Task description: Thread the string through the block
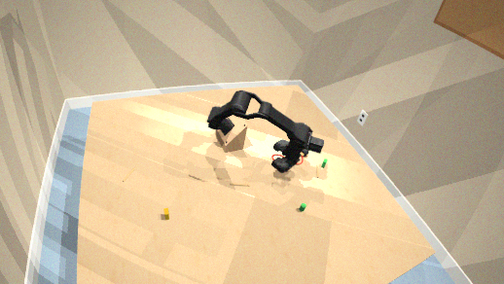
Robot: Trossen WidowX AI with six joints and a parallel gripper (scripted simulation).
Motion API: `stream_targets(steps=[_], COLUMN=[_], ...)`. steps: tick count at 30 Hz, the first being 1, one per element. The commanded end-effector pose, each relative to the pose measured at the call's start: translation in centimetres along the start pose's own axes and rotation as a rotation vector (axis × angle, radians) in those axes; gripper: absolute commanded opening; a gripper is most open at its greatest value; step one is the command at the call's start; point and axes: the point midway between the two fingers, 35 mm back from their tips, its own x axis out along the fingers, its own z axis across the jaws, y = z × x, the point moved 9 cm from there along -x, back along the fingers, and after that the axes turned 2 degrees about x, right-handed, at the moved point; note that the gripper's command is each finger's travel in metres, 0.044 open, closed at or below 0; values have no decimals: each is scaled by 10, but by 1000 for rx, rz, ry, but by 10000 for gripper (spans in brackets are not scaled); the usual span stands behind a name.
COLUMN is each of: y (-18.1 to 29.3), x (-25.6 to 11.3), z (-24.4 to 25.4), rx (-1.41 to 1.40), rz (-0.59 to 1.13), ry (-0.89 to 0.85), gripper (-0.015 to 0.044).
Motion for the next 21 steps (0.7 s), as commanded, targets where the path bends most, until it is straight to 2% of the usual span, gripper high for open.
stream_targets(steps=[1,21], y=[0,1], x=[0,-1], z=[0,-1], rx=[1,-11], rz=[0,-8], ry=[0,-5], gripper=[0,0])
